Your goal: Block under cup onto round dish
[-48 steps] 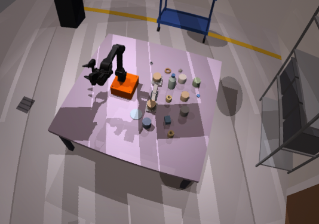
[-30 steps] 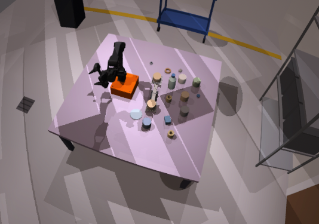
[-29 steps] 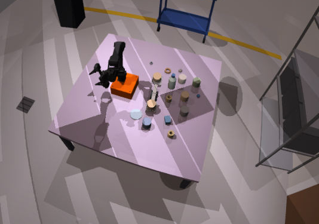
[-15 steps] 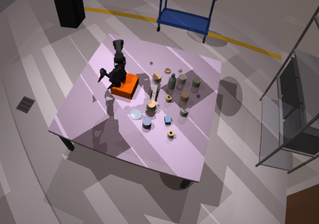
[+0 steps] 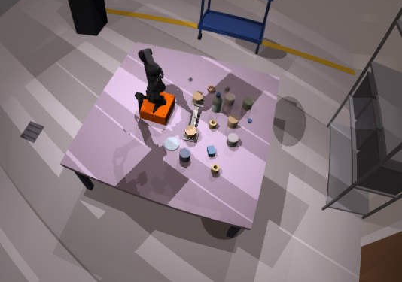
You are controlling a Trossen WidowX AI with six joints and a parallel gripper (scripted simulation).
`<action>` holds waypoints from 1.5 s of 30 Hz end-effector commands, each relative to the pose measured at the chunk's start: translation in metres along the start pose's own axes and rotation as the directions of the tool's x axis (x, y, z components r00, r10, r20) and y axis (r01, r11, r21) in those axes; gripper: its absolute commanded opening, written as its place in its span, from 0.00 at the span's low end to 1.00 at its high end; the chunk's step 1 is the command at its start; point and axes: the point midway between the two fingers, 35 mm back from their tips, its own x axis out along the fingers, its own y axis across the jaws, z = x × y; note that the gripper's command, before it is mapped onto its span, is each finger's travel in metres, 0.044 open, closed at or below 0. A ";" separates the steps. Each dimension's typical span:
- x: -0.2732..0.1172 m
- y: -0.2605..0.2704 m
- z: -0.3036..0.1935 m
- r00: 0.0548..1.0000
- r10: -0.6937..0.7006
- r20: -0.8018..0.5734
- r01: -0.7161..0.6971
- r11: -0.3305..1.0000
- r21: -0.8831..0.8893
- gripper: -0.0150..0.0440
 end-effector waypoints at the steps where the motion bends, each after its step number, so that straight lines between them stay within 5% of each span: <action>1: -0.003 0.021 -0.001 0.995 0.092 0.044 -0.089 0.995 -0.053 1.00; 14: -0.027 0.097 -0.011 0.881 0.440 0.174 -0.386 0.881 -0.273 1.00; 29: -0.071 0.170 -0.045 0.593 0.783 0.187 -0.592 0.581 -0.558 1.00; 38: -0.099 0.199 -0.074 0.386 0.914 0.125 -0.622 0.358 -0.697 1.00; 45: -0.098 0.200 -0.070 0.398 0.911 0.110 -0.651 0.365 -0.666 1.00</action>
